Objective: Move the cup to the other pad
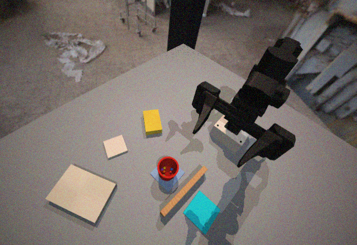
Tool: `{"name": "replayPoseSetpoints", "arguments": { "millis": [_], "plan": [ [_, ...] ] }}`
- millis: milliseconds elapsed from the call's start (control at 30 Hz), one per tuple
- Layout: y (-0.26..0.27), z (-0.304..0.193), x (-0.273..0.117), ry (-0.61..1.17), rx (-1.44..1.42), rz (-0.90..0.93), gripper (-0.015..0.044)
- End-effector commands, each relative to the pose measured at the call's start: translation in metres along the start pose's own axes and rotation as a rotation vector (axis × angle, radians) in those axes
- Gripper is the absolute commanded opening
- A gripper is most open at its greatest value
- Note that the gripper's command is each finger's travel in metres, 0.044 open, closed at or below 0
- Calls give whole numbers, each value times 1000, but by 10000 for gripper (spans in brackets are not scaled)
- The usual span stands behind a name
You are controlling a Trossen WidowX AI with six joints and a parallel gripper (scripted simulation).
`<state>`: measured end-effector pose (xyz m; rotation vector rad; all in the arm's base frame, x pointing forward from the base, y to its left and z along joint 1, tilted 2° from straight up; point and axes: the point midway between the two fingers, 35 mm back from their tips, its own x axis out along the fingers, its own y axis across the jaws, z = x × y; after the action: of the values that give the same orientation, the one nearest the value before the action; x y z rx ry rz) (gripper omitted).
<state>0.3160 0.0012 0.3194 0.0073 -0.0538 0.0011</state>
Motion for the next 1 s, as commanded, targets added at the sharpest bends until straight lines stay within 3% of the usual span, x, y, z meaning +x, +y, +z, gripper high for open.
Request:
{"name": "replayPoseSetpoints", "arguments": {
  "millis": [0,167,300,533,800,967],
  "plan": [
    [-1,-2,2,14,-15,-3,374],
    [-23,-71,31,390,-385,4,243],
    [-46,-134,36,734,-686,142,148],
    [-73,-203,8,1110,-967,489,148],
    [-93,-253,-41,1354,-1093,1088,148],
    [-93,-254,-42,1356,-1093,1102,148]
  ]
}}
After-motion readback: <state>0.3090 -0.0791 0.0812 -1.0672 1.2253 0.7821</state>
